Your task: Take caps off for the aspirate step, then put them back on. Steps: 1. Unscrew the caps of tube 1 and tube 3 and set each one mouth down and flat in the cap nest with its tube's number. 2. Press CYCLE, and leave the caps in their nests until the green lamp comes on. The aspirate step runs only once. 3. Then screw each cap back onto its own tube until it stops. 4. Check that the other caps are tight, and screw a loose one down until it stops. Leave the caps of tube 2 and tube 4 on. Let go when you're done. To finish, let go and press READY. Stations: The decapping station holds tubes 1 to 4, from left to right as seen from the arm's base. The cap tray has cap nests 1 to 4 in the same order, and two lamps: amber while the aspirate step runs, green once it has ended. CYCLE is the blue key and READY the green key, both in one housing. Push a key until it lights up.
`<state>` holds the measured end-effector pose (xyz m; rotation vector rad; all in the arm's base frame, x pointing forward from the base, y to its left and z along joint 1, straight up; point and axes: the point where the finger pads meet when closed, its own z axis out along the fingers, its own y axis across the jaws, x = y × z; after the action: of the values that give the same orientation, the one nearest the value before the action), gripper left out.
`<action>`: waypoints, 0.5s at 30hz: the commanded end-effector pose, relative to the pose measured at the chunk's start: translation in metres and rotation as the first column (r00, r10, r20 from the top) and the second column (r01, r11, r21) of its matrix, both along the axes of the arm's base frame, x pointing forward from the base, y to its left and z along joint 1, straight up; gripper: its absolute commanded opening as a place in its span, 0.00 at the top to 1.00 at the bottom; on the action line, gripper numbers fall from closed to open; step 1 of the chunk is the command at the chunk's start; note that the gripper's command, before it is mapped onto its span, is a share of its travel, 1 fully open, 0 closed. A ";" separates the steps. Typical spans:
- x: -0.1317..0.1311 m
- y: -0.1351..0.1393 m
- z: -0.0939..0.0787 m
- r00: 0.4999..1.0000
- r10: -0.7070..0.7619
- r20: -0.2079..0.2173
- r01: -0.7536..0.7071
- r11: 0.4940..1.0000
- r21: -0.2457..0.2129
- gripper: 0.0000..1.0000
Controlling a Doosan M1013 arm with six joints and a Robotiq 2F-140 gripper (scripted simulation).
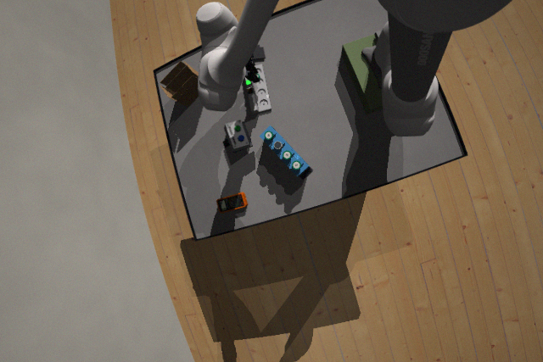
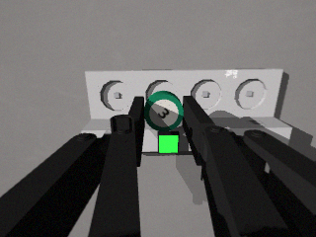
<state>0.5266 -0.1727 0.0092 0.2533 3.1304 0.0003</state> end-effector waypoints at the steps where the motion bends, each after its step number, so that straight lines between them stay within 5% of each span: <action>1: 0.000 0.000 0.007 1.000 0.000 0.000 0.000 1.000 0.000 0.70; 15: 0.000 0.000 0.077 1.000 0.000 0.000 0.000 1.000 0.000 0.70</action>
<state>0.5263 -0.1727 0.0763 0.2536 3.1313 0.0007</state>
